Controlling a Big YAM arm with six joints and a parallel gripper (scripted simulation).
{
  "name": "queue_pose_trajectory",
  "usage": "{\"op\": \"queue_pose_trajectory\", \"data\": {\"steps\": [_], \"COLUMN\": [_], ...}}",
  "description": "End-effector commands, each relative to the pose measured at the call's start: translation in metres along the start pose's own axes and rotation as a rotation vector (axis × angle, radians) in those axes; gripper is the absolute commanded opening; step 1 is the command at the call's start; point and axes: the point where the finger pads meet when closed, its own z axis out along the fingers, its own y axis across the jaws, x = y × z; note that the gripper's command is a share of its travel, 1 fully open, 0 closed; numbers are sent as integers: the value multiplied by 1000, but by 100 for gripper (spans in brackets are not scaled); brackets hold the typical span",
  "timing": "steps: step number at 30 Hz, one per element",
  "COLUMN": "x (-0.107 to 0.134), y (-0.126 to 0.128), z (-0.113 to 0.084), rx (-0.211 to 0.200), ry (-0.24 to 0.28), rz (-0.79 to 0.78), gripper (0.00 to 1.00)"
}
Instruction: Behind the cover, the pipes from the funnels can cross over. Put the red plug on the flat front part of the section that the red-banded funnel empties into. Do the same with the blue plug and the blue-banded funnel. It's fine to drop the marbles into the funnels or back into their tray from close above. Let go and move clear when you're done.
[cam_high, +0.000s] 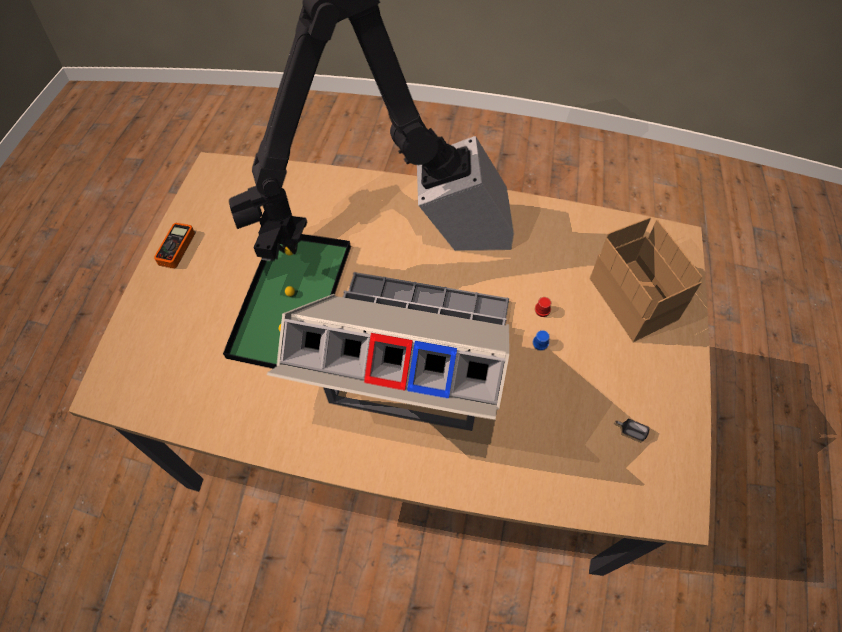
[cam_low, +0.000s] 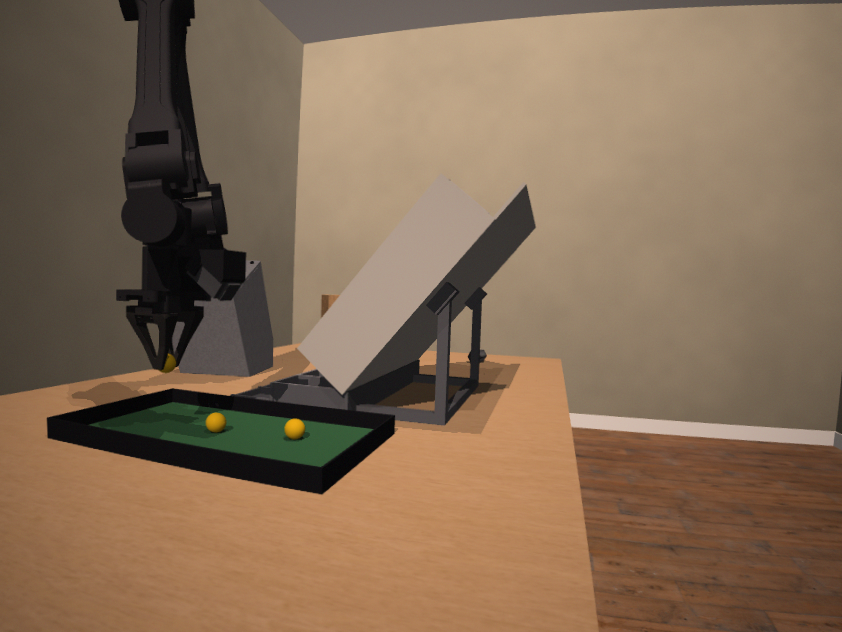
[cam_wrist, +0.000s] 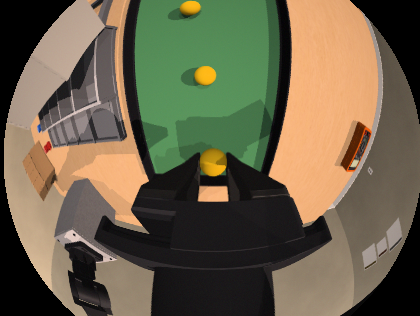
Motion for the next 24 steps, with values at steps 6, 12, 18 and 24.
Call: {"op": "queue_pose_trajectory", "data": {"steps": [6,12,18,24], "x": [-14,-11,-7,-7], "y": [-18,-20,-10,-10], "z": [-64,-75,-66,-66], "rx": [44,45,17,19], "ry": [-34,-31,-13,-14], "rz": [17,24,17,18], "gripper": [0,0,0,0]}}
